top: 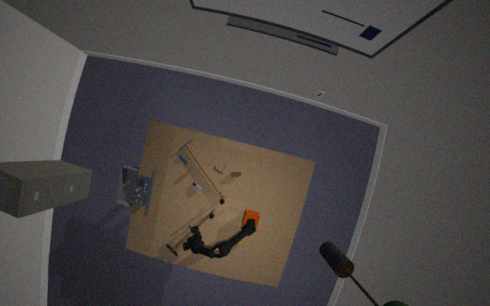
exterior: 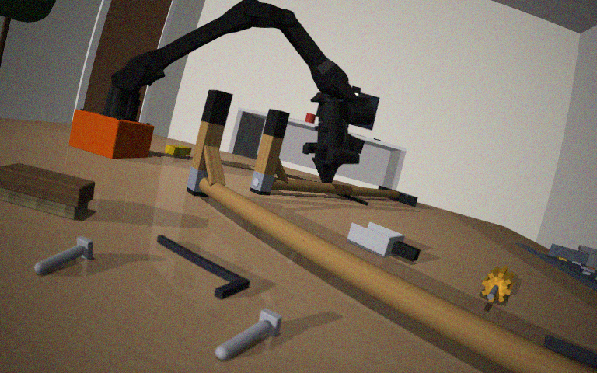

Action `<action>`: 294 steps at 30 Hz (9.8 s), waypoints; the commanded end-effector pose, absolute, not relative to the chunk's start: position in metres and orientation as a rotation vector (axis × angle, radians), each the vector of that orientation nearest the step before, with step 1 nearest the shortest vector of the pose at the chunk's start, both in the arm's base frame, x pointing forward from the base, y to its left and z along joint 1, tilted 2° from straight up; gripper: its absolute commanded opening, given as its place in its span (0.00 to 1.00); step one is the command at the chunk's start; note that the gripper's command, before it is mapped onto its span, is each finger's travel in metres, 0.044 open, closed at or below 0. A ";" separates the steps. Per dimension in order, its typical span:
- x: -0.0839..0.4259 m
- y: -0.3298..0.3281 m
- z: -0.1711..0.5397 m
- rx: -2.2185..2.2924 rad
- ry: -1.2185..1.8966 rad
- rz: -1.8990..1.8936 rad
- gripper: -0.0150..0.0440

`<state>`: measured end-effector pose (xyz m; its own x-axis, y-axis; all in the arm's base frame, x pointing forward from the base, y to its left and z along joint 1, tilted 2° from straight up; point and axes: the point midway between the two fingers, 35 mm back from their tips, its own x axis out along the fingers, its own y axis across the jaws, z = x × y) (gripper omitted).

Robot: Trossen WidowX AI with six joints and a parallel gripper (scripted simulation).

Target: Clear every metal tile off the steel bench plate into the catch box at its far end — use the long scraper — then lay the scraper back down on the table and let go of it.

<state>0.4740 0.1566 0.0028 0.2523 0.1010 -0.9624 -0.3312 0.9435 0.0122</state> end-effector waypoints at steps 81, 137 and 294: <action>0.537 0.100 0.007 -0.214 1.280 0.296 0.25; 0.542 0.086 0.110 -0.214 1.186 0.299 0.25; 0.561 0.057 0.006 -0.140 1.253 0.203 0.25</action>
<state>0.5587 0.0640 0.0087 0.2974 0.0802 -0.9514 -0.2320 0.9727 0.0094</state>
